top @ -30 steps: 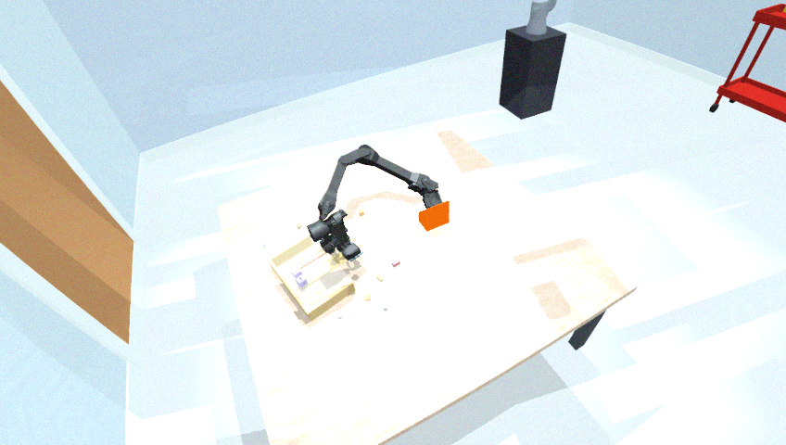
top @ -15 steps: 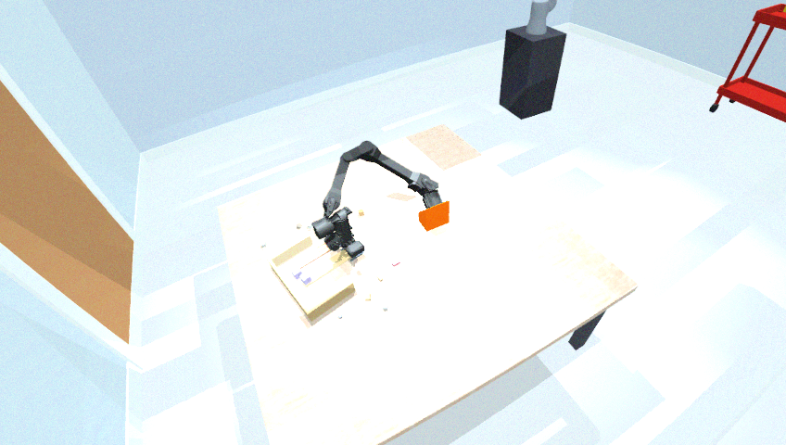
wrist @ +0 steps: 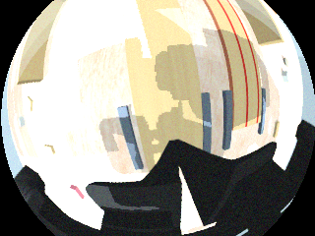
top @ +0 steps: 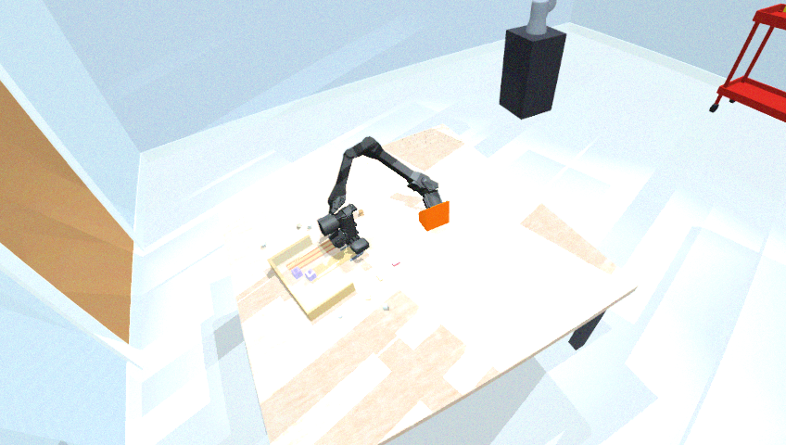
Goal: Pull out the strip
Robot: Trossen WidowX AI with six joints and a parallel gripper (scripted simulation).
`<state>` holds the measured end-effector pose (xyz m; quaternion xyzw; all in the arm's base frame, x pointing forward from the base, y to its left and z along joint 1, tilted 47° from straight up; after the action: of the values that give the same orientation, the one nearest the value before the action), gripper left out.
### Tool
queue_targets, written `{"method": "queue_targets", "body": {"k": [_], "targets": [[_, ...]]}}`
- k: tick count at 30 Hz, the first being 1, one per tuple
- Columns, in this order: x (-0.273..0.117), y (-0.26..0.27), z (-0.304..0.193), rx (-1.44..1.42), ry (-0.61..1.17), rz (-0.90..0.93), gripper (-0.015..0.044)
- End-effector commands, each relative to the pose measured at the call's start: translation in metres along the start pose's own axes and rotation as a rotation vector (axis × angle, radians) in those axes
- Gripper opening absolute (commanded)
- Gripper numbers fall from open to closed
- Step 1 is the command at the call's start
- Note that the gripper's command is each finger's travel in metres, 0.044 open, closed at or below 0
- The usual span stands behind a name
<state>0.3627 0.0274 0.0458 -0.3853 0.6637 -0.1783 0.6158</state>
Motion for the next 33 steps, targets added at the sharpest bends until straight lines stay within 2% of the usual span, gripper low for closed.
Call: {"method": "queue_targets", "body": {"k": [1,33], "targets": [[0.006,-0.001,-0.010,-0.008,0.020,0.003,0.0000],[0.005,0.001,-0.058,-0.010,0.022,0.003,0.0000]]}}
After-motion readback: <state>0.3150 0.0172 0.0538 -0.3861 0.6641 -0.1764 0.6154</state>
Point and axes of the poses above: the point midway between the two fingers, 35 mm back from their tips, its own x axis out along the fingers, its own y axis across the jaws, z = x × y, the point moved 9 cm from there along -x, back along the fingers, and after that the axes turned 3 degrees about -x, right-handed, at the moved point
